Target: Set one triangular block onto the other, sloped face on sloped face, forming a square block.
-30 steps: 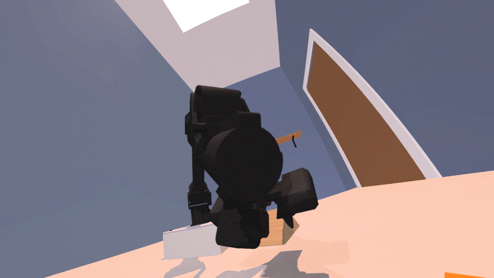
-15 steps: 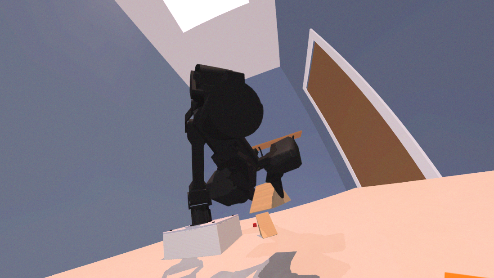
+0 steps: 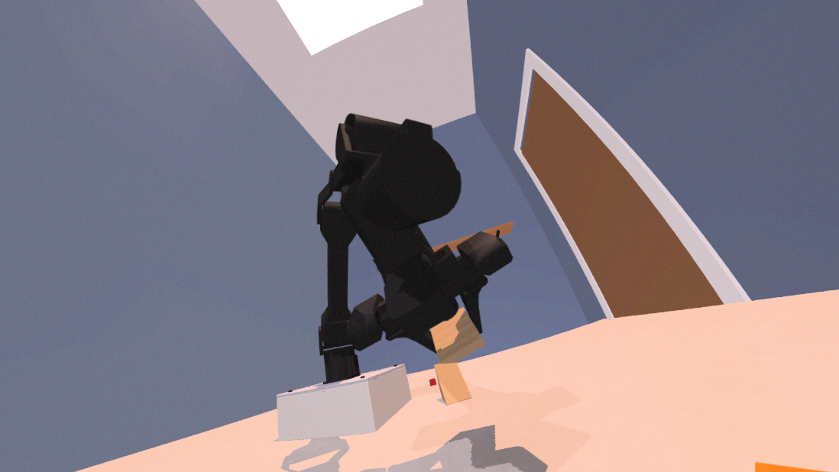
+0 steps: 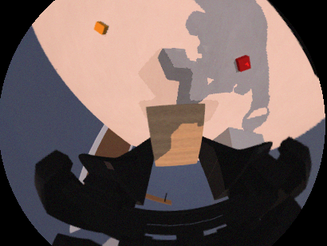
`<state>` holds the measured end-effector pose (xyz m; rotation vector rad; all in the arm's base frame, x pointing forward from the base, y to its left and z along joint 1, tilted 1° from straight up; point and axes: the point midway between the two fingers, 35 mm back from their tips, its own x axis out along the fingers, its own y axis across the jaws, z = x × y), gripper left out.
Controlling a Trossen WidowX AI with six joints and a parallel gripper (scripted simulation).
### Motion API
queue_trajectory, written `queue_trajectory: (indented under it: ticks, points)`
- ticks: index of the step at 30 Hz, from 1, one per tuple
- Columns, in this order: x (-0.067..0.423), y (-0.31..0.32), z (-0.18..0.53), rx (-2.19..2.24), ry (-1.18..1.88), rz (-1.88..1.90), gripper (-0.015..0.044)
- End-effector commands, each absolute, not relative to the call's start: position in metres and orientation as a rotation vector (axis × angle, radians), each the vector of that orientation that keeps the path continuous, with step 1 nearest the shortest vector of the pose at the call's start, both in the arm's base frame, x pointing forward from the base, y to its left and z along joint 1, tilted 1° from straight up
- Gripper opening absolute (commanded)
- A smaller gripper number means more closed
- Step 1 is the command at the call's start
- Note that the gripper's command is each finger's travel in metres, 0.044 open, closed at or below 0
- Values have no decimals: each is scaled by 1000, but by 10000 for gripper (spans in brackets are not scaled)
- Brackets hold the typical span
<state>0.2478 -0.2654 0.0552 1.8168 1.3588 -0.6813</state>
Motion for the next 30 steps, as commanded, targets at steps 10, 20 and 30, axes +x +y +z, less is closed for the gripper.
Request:
queue_trajectory:
  ticks: [10, 20, 30]
  points:
    - [248, -260, 53, 1398, 1419, -425, 0]
    - [248, -258, 53, 1071, 1445, -227, 0]
    - [249, -256, 53, 744, 1455, -31, 0]
